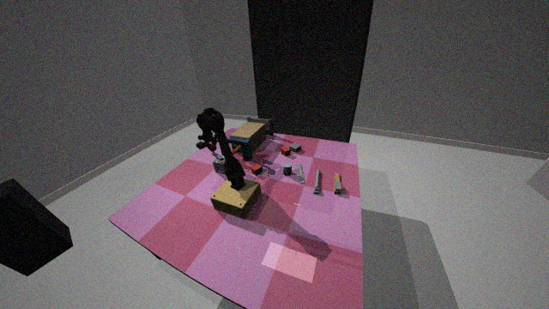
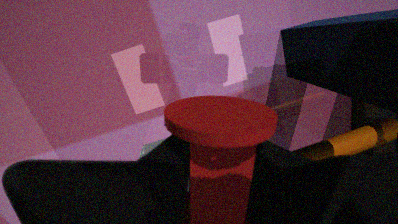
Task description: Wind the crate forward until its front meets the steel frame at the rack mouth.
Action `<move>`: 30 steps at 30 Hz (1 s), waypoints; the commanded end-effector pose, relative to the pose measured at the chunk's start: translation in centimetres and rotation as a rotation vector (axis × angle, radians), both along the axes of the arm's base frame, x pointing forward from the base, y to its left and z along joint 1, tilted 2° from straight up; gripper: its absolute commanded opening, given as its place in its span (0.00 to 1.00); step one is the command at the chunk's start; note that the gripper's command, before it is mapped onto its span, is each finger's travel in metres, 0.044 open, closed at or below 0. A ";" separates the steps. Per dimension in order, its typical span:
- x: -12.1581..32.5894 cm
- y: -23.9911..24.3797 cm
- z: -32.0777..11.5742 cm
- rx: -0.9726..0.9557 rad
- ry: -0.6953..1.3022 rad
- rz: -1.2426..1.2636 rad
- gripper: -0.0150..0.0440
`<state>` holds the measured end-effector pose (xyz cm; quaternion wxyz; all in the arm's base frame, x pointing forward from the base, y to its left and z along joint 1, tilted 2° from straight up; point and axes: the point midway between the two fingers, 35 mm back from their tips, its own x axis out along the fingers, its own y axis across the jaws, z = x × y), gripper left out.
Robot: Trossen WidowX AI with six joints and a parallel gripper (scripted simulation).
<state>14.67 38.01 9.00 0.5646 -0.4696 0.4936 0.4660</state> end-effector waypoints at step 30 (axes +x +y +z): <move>-5.7 -0.8 -0.6 -0.017 0.044 0.029 0.25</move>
